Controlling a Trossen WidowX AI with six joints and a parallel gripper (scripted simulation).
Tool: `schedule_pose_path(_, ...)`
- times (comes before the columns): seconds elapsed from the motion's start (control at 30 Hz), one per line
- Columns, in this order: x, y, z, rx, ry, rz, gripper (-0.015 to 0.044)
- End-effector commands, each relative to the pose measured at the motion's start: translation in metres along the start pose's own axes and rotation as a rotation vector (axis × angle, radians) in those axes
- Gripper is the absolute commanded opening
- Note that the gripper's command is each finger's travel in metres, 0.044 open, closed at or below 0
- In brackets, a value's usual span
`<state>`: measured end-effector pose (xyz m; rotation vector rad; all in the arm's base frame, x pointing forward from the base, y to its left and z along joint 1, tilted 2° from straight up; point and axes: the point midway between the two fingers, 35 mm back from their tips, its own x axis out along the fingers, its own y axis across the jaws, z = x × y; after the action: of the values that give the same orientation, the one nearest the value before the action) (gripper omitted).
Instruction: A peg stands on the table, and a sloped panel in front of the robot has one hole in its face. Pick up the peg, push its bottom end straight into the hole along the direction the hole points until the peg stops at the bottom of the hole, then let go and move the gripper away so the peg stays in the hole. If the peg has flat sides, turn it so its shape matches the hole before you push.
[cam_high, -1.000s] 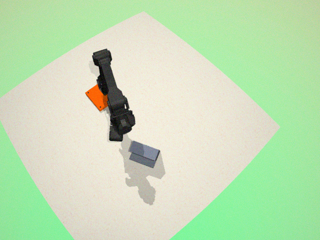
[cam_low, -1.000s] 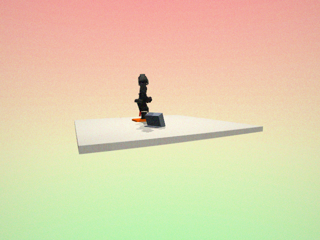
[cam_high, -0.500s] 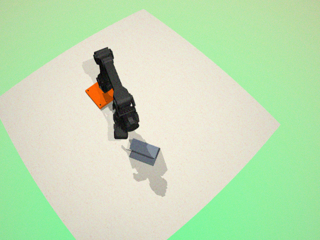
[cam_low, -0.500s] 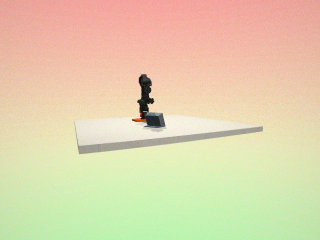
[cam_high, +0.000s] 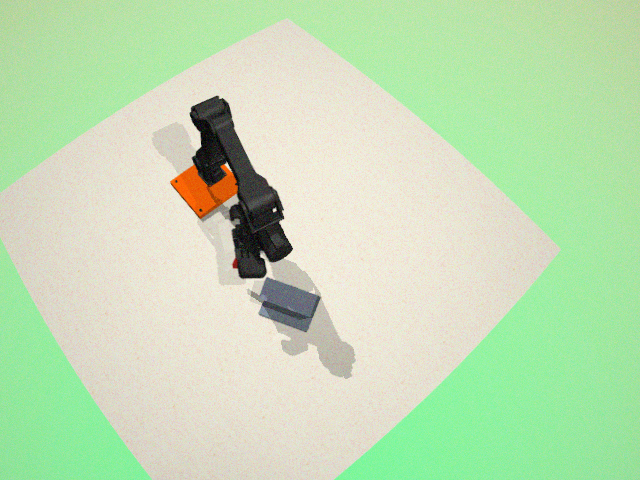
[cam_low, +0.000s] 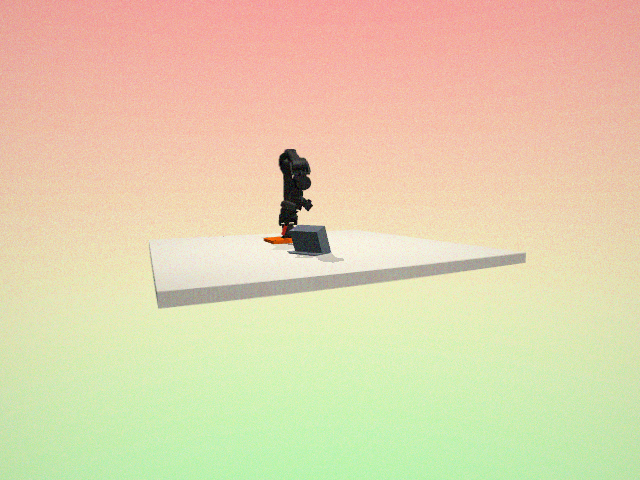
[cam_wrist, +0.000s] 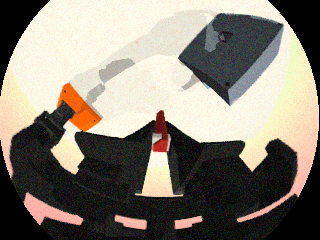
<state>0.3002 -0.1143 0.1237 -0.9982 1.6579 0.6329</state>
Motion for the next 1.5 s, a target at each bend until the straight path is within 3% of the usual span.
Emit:
schedule_pose_path(0.0, 0.003, 0.001, 0.004, -0.022, 0.024, -0.002, 0.0000)
schedule_pose_path(1.47, 0.001, 0.002, 0.049, -0.252, 0.246, -0.120, 0.0000)
